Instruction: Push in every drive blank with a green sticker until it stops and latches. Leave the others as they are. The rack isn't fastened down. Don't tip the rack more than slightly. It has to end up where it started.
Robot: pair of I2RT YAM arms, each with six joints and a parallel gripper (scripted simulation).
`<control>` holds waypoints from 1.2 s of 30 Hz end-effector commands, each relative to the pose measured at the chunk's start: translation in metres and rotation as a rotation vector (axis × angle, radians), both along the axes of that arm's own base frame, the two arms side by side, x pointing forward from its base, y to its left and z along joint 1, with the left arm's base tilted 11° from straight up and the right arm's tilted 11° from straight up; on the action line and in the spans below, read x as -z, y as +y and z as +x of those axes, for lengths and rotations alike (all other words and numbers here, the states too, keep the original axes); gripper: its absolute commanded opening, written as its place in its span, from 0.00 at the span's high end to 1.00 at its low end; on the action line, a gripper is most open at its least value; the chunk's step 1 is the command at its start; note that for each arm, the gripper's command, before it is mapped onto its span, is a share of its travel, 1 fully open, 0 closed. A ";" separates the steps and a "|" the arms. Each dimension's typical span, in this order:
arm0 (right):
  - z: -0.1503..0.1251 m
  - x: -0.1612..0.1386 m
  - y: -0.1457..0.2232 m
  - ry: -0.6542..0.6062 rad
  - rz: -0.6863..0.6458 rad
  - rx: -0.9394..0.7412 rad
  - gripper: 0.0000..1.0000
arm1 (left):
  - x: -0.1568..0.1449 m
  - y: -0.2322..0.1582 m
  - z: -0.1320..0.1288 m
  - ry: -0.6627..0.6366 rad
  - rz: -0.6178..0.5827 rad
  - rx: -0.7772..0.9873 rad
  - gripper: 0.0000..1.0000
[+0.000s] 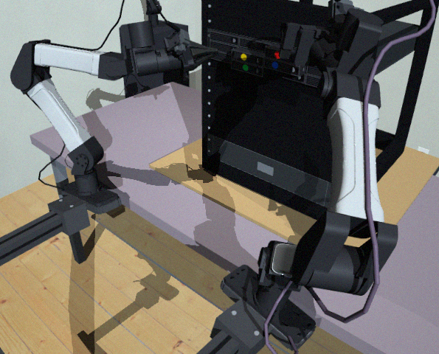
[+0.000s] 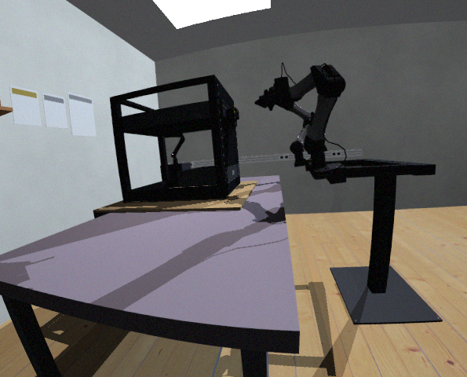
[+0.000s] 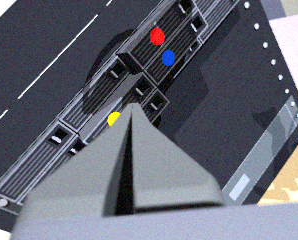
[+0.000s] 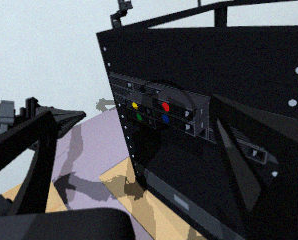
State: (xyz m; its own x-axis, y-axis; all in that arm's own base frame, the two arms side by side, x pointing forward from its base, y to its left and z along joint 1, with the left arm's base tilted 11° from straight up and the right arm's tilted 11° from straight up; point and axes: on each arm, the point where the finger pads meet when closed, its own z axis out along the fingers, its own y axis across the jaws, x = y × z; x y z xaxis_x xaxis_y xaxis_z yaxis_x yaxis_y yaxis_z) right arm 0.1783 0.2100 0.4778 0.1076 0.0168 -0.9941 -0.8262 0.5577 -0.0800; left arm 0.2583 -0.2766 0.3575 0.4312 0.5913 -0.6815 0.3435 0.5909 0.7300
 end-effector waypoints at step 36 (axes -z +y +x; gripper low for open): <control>-0.043 0.028 0.081 0.044 -0.268 0.069 0.00 | 0.070 -0.004 0.067 -0.288 0.900 -0.624 1.00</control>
